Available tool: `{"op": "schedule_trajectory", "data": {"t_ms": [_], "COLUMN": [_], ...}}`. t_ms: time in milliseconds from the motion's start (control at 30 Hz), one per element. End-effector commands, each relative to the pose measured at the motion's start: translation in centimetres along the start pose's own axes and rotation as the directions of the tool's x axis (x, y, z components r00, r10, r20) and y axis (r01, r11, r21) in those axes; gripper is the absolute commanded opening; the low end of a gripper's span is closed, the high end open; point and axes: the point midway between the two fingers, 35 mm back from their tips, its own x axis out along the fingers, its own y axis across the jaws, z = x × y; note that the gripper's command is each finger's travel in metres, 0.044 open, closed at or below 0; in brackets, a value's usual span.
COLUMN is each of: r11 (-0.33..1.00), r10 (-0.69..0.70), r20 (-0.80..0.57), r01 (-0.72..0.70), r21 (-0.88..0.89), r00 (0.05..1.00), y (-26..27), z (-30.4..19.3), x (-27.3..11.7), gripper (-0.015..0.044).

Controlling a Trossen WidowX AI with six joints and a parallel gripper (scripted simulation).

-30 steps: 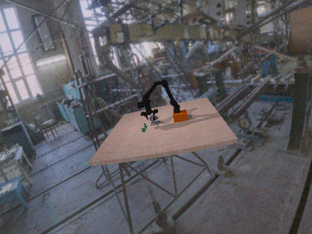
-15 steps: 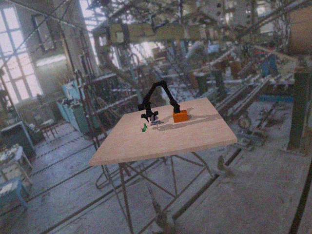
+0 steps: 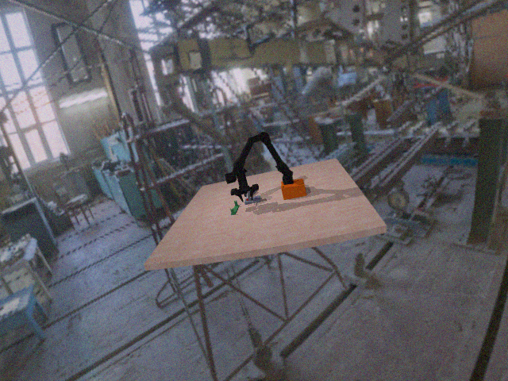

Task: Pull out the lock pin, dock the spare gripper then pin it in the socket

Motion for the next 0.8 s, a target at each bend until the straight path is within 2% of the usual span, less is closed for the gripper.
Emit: {"op": "schedule_trajectory", "data": {"t_ms": [0,200,533,767], "r11": [1.000,1.000,1.000,1.000], "r10": [0.013,0.013,0.013,0.013], "r20": [-0.004,-0.004,-0.004,-0.004], "r01": [-0.013,-0.013,-0.013,-0.013], "r21": [-0.003,-0.003,-0.003,-0.003], "r00": [1.000,1.000,1.000,1.000], "y": [0.40,0.40,0.40,0.29], "z": [-0.11,-0.11,-0.11,-0.10], "x": [0.46,0.46,0.46,0.44], "gripper": [0.0300,0.0300,0.0037,0.0000]}}
